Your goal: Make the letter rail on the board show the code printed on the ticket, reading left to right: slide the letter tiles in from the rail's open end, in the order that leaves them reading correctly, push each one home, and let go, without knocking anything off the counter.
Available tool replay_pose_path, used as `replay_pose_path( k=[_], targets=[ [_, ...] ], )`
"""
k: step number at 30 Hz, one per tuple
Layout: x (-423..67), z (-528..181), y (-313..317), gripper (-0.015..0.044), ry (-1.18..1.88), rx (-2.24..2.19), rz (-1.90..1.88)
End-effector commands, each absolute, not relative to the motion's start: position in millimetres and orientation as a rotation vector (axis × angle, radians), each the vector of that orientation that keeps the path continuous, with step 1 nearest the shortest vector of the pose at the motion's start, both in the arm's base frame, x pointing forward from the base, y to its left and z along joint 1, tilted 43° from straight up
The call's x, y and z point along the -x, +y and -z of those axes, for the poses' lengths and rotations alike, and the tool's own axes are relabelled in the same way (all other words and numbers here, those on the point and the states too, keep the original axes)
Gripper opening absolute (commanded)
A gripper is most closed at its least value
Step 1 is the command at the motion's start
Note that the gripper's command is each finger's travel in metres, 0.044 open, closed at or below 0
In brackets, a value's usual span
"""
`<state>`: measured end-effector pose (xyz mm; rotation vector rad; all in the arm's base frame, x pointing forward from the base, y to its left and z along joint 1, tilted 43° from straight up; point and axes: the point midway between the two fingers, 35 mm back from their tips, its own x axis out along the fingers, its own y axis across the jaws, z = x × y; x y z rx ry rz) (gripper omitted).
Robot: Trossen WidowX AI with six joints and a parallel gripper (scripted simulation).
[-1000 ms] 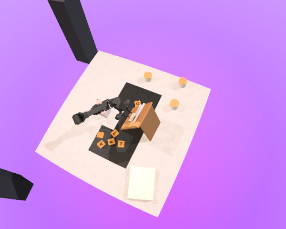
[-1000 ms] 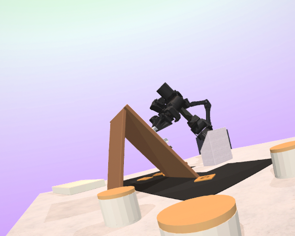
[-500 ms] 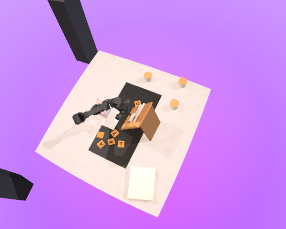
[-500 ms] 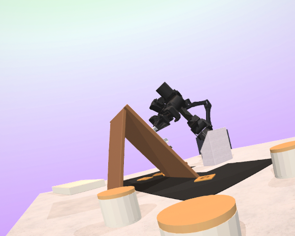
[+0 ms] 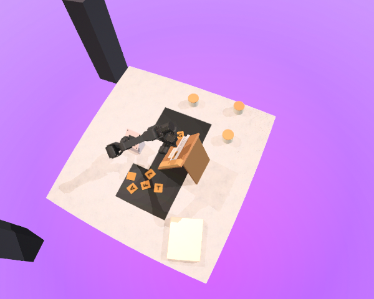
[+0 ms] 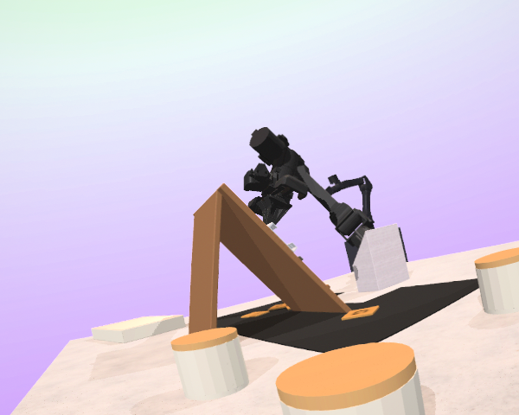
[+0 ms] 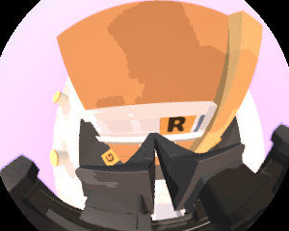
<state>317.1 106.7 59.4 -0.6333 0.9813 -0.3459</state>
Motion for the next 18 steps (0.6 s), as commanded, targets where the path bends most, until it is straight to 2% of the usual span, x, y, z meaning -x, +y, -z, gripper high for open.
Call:
replay_pose_path(
  k=[1,18],
  targets=[
    [-317.4,-57.7,105.3,0.0,1.193,0.594,0.489],
    [-318.4,-59.5,104.4,0.0,1.238,0.586,0.533]
  ],
)
